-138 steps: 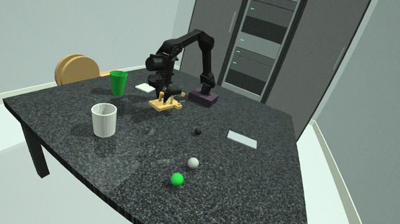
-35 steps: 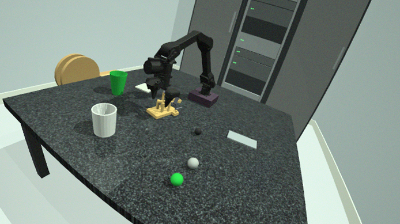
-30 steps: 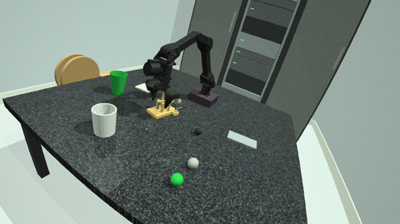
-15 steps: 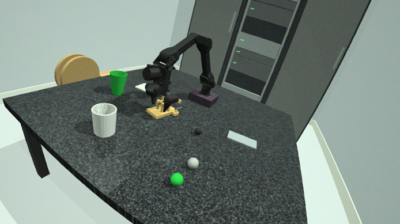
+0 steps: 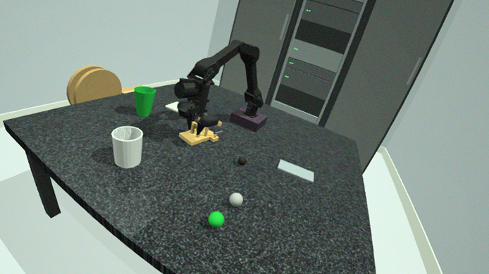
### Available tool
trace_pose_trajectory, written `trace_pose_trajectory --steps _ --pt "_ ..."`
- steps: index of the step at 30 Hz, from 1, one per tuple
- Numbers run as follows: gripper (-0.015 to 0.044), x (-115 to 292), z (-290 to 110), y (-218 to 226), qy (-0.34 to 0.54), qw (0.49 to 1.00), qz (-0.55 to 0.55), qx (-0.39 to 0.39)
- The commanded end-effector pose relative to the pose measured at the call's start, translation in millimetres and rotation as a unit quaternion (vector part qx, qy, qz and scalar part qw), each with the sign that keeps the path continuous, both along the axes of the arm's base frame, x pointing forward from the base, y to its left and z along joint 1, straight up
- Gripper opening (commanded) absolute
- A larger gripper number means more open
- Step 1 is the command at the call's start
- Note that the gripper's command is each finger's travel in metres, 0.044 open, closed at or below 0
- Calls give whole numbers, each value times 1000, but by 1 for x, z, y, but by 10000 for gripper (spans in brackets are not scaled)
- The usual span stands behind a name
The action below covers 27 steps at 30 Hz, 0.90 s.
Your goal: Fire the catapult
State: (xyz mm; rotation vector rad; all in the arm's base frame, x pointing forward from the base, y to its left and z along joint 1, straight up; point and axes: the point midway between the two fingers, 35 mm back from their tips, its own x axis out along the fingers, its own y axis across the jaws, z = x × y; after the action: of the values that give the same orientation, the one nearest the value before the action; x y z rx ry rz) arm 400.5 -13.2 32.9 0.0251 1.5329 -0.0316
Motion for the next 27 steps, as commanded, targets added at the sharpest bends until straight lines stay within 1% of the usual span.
trace_pose_trajectory --steps 1,3,5,11,27 --pt "59 0 11 0 0 1000 0 0" --pt "6 -1 39 0 0 1000 0 0" --pt "0 -2 50 0 0 1000 0 0" --pt "0 0 46 1 1 1000 1 1" --pt "0 2 20 1 1 1000 1 1"
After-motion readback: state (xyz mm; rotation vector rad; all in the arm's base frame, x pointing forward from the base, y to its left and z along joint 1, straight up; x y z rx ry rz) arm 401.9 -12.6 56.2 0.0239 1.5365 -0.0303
